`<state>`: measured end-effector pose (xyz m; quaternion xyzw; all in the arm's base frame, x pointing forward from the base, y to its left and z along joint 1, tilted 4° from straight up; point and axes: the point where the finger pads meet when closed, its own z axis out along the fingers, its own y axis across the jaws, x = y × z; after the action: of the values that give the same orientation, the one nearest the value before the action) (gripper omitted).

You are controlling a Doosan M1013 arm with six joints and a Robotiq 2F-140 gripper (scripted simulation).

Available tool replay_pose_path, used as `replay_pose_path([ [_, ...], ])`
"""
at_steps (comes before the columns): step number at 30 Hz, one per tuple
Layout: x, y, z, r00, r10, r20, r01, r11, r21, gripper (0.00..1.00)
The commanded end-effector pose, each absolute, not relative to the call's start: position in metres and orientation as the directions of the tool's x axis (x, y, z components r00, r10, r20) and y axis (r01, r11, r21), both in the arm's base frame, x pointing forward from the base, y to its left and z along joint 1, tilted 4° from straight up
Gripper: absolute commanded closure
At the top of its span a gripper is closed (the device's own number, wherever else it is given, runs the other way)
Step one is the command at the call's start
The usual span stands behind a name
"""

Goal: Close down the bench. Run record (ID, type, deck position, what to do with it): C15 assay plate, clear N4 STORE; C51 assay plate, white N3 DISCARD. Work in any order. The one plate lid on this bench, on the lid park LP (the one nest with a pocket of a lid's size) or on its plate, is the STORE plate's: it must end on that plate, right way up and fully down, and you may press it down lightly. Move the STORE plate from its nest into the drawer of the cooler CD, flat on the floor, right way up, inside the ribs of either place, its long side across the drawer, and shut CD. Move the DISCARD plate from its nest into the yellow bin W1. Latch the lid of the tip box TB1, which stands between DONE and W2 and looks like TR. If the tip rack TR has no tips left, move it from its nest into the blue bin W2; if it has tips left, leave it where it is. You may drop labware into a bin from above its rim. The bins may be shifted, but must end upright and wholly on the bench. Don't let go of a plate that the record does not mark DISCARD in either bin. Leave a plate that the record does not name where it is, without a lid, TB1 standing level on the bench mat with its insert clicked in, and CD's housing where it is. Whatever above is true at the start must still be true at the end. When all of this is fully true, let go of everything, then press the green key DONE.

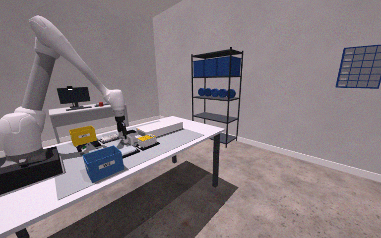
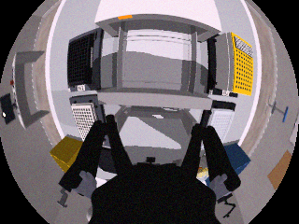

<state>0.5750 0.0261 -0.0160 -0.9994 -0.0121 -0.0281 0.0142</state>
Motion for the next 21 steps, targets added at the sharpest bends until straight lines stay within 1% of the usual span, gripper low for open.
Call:
replay_pose_path([
  [1,0.572,0.026,-0.016,0.998,0.023,0.056,0.025,-0.999,-0.028,1.0],
  [21,0.55,0.026,-0.017,0.998,0.023,0.056,0.025,-0.999,-0.028,1.0],
])
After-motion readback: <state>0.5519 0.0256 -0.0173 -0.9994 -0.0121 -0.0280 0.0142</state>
